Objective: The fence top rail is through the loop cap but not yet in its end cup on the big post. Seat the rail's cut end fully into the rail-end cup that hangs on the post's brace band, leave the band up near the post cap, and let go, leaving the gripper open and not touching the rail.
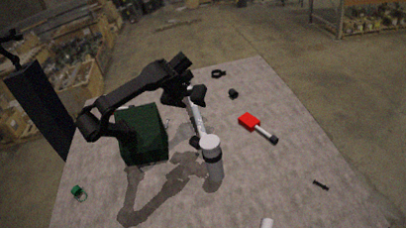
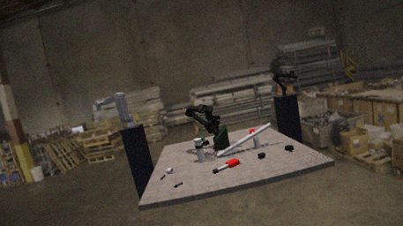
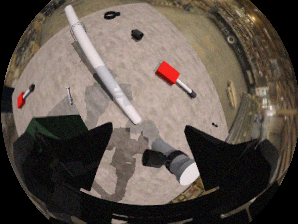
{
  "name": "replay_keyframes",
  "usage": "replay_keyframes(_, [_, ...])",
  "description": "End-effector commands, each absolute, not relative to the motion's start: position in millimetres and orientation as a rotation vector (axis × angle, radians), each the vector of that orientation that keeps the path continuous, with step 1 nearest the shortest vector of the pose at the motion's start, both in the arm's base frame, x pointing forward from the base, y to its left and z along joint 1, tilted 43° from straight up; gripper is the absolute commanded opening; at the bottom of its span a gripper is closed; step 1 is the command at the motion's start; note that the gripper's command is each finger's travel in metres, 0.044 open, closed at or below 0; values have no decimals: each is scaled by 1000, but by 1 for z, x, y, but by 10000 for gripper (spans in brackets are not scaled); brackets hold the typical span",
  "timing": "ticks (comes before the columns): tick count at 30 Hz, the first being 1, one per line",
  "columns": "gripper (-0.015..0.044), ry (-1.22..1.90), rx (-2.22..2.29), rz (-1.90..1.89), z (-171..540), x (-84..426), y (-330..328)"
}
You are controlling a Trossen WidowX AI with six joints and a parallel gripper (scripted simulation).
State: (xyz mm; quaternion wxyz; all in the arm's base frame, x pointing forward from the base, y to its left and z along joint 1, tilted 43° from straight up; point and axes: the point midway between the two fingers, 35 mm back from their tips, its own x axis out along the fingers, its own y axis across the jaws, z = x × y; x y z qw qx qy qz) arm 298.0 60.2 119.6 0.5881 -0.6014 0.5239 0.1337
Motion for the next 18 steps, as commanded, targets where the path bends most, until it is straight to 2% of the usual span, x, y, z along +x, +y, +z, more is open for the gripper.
replay_keyframes(1, [440,1138,-1872,807,154,278,9])
replay_keyframes(13, [440,933,-2279,1192,179,254,-26])
replay_keyframes(18, [440,927,-2291,1203,179,254,-27])
